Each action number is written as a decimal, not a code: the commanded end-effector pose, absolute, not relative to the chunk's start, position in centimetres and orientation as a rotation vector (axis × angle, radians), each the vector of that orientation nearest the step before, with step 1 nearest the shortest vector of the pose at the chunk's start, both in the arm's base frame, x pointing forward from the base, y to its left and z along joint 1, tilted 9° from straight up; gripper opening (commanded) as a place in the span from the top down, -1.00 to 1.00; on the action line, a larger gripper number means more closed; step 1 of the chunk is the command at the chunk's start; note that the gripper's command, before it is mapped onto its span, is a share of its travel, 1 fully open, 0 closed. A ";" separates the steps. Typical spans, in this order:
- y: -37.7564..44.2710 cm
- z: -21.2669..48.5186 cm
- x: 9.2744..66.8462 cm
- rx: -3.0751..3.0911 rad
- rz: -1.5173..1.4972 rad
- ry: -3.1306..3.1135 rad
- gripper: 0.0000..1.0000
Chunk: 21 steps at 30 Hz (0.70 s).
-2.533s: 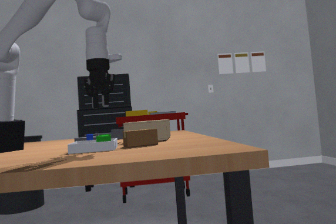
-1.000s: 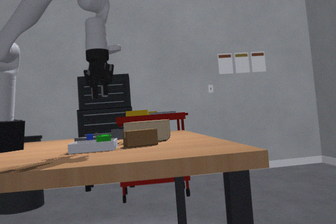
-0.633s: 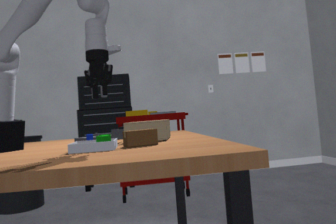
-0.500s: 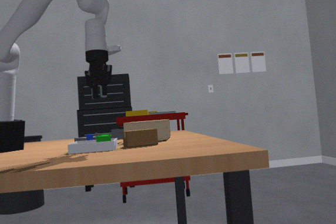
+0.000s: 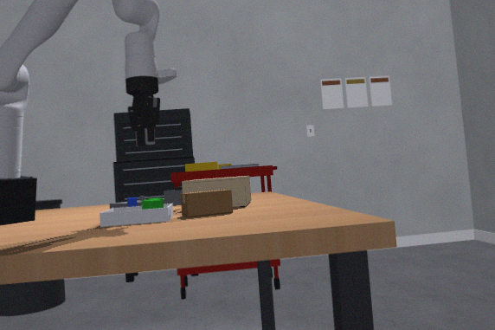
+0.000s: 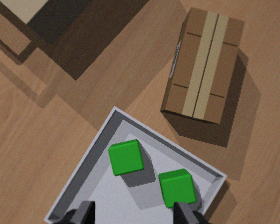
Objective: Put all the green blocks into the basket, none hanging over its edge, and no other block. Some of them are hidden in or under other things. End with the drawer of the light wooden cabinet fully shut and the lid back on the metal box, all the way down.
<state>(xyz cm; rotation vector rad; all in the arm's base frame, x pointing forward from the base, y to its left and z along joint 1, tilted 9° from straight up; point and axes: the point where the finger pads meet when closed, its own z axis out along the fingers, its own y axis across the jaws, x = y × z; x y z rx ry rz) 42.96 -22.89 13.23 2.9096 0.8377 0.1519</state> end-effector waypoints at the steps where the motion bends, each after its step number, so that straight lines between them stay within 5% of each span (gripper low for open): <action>1: -22.0 13.2 42.8 2.929 0.157 0.768 -0.09; 21: -14.9 12.4 41.6 3.035 0.184 0.257 -0.09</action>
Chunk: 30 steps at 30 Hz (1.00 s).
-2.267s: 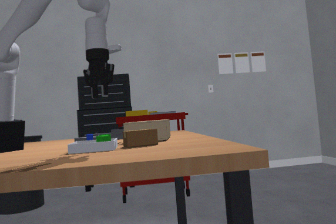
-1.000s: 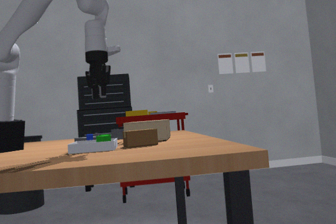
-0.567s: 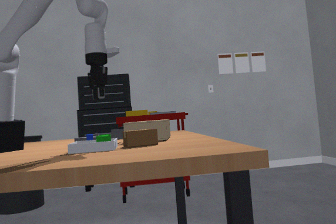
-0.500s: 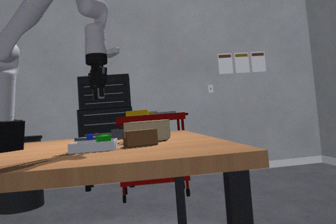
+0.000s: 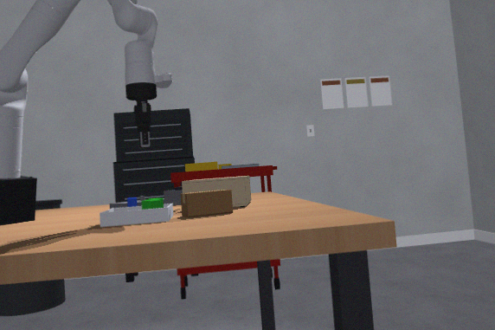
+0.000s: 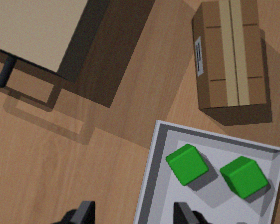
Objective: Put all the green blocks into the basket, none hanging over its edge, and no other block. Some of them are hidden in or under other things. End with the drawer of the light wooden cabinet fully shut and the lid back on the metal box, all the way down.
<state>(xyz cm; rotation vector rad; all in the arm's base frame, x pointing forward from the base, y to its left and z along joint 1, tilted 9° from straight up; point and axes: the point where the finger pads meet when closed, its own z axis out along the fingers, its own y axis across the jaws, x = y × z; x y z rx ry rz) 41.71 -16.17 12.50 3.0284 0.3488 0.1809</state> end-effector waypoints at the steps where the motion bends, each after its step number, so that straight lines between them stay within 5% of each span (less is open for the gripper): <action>1: -14.5 12.4 41.5 3.038 0.185 0.224 -0.09; 30: -1.4 11.0 39.1 2.992 0.221 -0.758 -0.09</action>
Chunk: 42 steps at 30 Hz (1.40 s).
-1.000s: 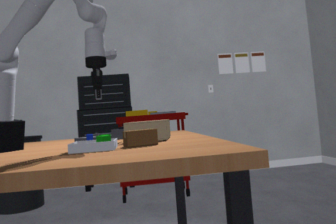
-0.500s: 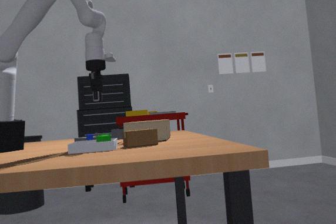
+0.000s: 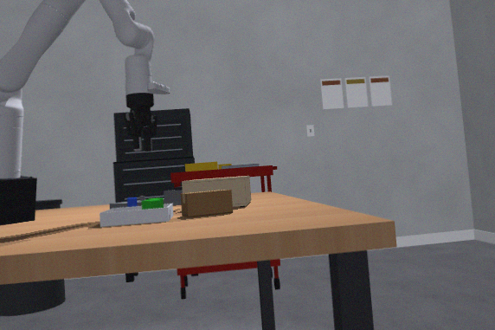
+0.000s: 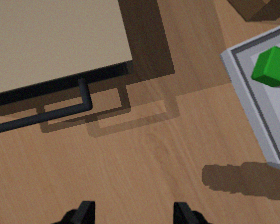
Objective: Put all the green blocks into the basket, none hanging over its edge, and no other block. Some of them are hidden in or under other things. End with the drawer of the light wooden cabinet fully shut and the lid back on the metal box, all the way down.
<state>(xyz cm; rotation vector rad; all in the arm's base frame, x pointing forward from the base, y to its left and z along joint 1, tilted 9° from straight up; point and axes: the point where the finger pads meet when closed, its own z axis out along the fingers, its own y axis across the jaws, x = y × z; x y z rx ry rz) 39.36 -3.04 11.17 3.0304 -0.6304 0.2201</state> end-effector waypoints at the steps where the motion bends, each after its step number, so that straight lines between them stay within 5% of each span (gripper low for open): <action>1: -0.8 11.0 39.0 2.983 0.223 -0.801 -0.09; 42: 20.6 8.6 34.9 2.218 0.234 -2.265 -0.09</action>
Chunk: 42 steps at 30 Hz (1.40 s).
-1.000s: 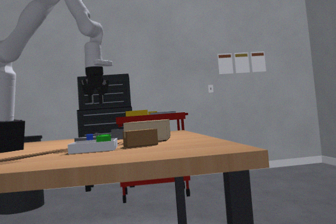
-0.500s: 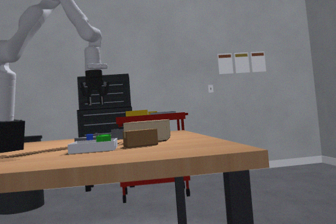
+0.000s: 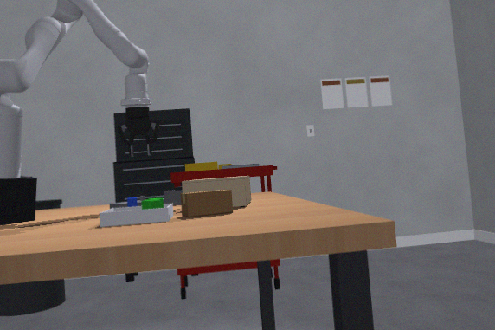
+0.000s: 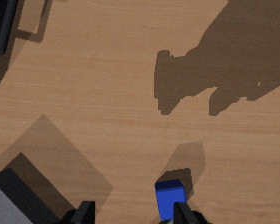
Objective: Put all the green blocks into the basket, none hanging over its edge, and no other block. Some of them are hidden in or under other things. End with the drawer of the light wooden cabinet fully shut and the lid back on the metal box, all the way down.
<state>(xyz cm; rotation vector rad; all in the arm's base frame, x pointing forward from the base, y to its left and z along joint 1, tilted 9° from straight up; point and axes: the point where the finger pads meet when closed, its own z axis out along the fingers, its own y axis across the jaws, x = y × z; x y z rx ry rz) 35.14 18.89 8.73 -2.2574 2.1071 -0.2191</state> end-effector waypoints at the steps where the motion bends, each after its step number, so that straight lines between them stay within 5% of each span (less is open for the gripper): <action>1: 21.0 8.5 34.8 -2.138 -0.227 2.237 -0.09; 42: 32.9 7.3 32.5 -1.381 -0.198 2.728 -0.09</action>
